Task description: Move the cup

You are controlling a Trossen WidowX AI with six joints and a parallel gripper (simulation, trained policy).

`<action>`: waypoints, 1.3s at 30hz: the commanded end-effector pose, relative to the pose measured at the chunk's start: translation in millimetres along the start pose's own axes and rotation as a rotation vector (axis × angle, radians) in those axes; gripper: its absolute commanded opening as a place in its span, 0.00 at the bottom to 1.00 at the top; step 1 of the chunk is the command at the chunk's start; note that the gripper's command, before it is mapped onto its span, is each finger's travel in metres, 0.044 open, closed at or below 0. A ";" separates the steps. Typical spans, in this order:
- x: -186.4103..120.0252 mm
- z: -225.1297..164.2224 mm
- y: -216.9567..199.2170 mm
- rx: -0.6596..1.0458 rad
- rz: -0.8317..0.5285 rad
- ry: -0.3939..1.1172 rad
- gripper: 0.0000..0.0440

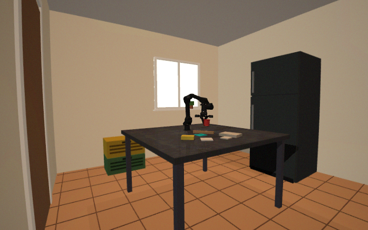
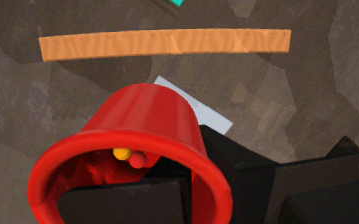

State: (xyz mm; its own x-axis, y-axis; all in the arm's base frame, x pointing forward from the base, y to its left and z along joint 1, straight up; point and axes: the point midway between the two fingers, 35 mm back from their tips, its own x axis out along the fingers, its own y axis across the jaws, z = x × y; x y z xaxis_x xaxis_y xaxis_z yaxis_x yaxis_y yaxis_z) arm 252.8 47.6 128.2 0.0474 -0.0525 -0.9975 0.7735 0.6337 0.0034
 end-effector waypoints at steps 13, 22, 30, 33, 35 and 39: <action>-15.8 54.5 3.9 0.139 0.098 -0.084 0.00; -5.9 89.9 2.9 0.203 0.127 -0.132 0.00; 11.1 116.6 -1.8 0.255 0.137 -0.160 0.00; 18.6 124.3 -4.1 0.272 0.139 -0.167 0.00; 23.9 128.5 -5.7 0.282 0.139 -0.170 0.00; 35.4 133.9 -8.9 0.300 0.138 -0.173 0.00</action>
State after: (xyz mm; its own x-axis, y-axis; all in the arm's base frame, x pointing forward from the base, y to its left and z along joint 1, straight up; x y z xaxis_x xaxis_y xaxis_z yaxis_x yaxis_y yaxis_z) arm 330.9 -55.6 111.4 0.2511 -0.1182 -0.9607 0.8966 0.4023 0.1848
